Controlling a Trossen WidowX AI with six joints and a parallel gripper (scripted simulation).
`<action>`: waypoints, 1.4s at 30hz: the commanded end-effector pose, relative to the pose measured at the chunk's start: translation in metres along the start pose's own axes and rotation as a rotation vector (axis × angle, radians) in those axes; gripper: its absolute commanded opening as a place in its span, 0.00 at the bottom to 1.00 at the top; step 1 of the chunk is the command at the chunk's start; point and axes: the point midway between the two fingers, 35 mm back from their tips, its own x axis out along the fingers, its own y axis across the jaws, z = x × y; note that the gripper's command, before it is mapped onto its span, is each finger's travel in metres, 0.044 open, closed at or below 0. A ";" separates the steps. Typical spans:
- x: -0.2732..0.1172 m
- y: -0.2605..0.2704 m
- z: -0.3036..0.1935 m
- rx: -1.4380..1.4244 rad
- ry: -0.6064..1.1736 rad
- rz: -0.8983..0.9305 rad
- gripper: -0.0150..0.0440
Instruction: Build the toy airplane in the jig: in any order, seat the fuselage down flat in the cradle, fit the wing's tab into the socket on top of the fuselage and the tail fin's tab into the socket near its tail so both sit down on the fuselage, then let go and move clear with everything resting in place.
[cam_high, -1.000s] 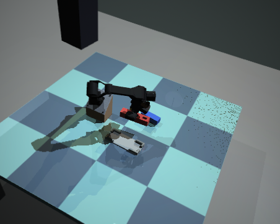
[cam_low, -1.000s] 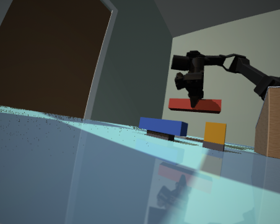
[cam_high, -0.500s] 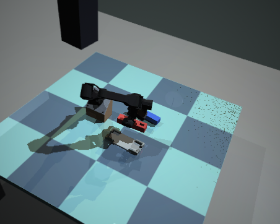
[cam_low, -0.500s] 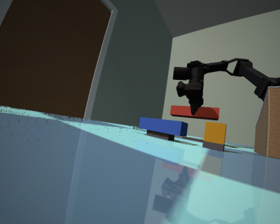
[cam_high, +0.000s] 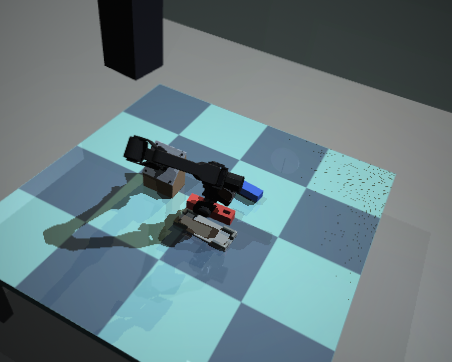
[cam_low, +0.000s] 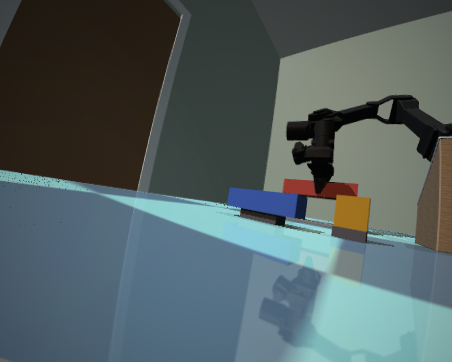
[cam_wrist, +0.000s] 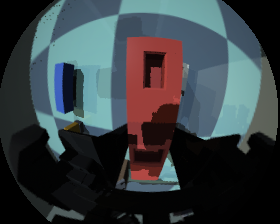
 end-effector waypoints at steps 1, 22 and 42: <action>0.003 -0.011 -0.002 0.007 -0.007 -0.012 0.25; 0.010 -0.026 -0.007 0.018 -0.004 -0.026 0.58; 0.022 -0.027 -0.006 0.018 -0.004 -0.025 0.58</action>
